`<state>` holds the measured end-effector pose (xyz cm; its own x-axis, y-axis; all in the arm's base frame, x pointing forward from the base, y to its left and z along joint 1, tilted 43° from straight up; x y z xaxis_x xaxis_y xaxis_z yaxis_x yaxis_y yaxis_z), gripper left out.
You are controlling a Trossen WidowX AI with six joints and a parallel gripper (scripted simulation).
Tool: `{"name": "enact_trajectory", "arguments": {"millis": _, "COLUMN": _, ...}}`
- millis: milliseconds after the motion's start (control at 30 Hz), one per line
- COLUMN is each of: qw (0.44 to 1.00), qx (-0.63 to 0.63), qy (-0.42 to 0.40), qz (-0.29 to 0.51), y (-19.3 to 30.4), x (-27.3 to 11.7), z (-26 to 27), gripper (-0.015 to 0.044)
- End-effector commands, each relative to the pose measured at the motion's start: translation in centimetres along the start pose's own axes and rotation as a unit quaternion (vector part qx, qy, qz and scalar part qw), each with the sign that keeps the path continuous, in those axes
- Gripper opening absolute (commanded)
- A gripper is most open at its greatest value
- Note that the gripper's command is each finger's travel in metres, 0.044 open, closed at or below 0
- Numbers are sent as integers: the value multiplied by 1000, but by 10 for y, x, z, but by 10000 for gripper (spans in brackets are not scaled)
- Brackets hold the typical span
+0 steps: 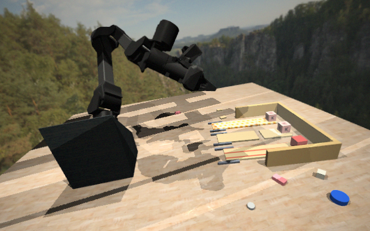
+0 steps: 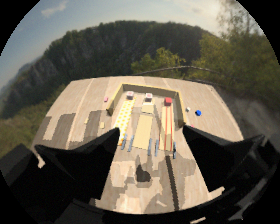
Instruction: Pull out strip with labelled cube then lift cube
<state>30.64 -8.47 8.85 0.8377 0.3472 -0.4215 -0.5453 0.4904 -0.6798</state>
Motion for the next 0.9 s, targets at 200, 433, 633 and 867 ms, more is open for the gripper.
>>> {"name": "enact_trajectory", "arguments": {"millis": 200, "qw": 999, "qx": 38, "qy": -4, "qz": 4, "y": 4, "x": 0, "z": -5, "gripper": 400}}
{"name": "enact_trajectory", "arguments": {"millis": 433, "qw": 996, "qx": 59, "qy": -11, "qz": 71, "y": -4, "x": 28, "z": 0, "gripper": 269}}
{"name": "enact_trajectory", "arguments": {"millis": 633, "qw": 977, "qx": 86, "qy": -18, "qz": 192, "y": -8, "x": 72, "z": 22, "gripper": 111}}
{"name": "enact_trajectory", "arguments": {"millis": 867, "qw": 933, "qx": 102, "qy": -15, "qz": 346, "y": 6, "x": 110, "z": 66, "gripper": 0}}
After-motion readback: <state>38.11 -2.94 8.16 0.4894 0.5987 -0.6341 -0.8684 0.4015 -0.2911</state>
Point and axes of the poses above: the point midway between the two fingers, 35 mm back from their tips, its own x axis out along the fingers, its own z axis across the jaws, y = z × x, the point moved 2 cm from there along -x, back along the fingers, and after that the axes turned 2 degrees about -x, right-handed, at the moved point
